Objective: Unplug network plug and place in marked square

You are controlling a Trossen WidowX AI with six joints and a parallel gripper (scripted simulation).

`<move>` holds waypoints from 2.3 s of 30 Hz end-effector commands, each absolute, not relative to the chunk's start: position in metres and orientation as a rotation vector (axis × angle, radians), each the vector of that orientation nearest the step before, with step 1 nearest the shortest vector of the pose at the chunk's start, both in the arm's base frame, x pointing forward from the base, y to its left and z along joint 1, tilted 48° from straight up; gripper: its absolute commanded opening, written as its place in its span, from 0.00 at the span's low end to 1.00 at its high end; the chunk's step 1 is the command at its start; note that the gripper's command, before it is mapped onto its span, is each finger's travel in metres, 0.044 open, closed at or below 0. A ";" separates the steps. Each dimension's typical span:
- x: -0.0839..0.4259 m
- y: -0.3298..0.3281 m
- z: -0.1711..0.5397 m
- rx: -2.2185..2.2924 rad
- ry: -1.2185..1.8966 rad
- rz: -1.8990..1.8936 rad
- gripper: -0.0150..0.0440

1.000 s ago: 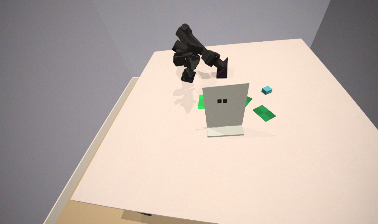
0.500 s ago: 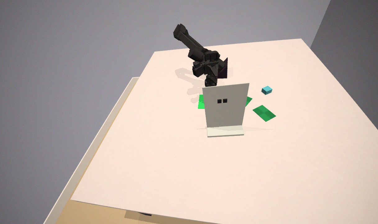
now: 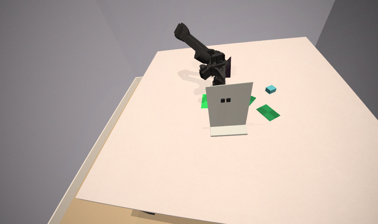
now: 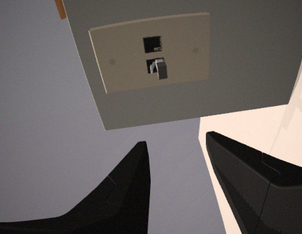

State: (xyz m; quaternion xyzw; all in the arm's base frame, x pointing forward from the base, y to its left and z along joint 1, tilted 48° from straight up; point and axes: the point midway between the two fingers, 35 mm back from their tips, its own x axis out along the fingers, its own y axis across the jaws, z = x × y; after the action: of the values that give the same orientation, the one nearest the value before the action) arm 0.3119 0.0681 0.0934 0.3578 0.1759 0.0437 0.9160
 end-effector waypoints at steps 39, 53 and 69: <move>0.393 0.072 0.085 0.742 0.359 0.096 0.52; 0.414 0.072 0.082 0.742 0.358 0.096 0.52; 0.415 0.072 0.082 0.742 0.358 0.096 0.29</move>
State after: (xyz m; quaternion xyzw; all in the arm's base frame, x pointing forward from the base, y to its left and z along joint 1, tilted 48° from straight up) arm 0.4154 0.0719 0.0826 0.3622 0.1723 0.0464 0.9149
